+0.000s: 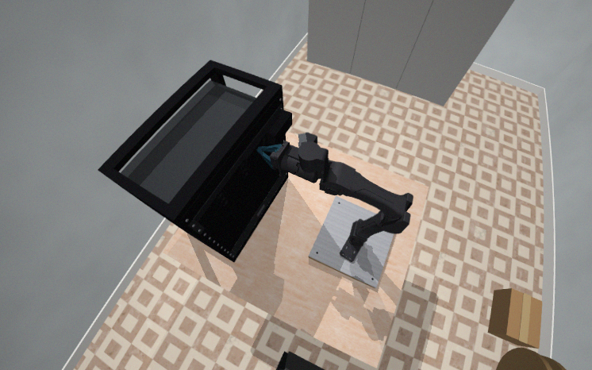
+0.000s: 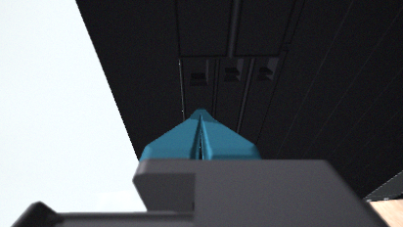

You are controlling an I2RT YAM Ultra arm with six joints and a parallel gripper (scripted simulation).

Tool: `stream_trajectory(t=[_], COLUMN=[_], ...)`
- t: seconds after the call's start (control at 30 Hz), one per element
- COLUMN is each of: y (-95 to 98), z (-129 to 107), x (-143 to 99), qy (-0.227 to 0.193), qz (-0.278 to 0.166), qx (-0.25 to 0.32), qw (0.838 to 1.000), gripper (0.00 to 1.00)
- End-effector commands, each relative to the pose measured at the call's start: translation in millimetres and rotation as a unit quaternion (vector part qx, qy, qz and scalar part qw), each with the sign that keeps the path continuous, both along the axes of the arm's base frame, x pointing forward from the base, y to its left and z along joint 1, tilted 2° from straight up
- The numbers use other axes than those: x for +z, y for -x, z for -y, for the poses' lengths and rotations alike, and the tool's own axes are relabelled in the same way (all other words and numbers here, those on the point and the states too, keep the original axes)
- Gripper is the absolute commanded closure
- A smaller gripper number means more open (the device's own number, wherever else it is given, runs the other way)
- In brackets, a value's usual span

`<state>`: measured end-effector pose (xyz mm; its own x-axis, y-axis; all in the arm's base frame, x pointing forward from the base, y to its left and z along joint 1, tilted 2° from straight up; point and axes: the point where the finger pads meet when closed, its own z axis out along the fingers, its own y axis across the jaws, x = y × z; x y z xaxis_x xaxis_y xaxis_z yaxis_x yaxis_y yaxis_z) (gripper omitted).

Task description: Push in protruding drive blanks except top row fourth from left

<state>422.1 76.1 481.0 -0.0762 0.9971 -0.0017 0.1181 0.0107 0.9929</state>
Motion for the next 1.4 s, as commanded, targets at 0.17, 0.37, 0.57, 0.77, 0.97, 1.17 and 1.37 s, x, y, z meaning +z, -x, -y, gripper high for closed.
stream_trajectory(t=[0.17, 0.37, 0.57, 0.77, 0.97, 1.17, 1.37], y=[-18.5, -18.5, -18.5, -19.1, -21.5, -21.4, -21.4], z=[-0.7, -0.7, -0.7, -0.8, -1.3, -1.8, -1.8], x=[27.7, 27.7, 27.7, 28.1, 29.4, 29.4, 29.4], qy=[-0.008, -0.008, -0.008, -0.008, -0.008, -0.008, -0.008], qz=[0.05, 0.05, 0.05, 0.05, 0.05, 0.05, 0.05], qx=[0.0, 0.0, 0.0, 0.0, 0.0, 0.001, 0.001], qw=[0.999, 0.999, 0.999, 0.999, 0.999, 0.999, 0.999], gripper=[1.0, 1.0, 1.0, 1.0, 1.0, 1.0, 1.0])
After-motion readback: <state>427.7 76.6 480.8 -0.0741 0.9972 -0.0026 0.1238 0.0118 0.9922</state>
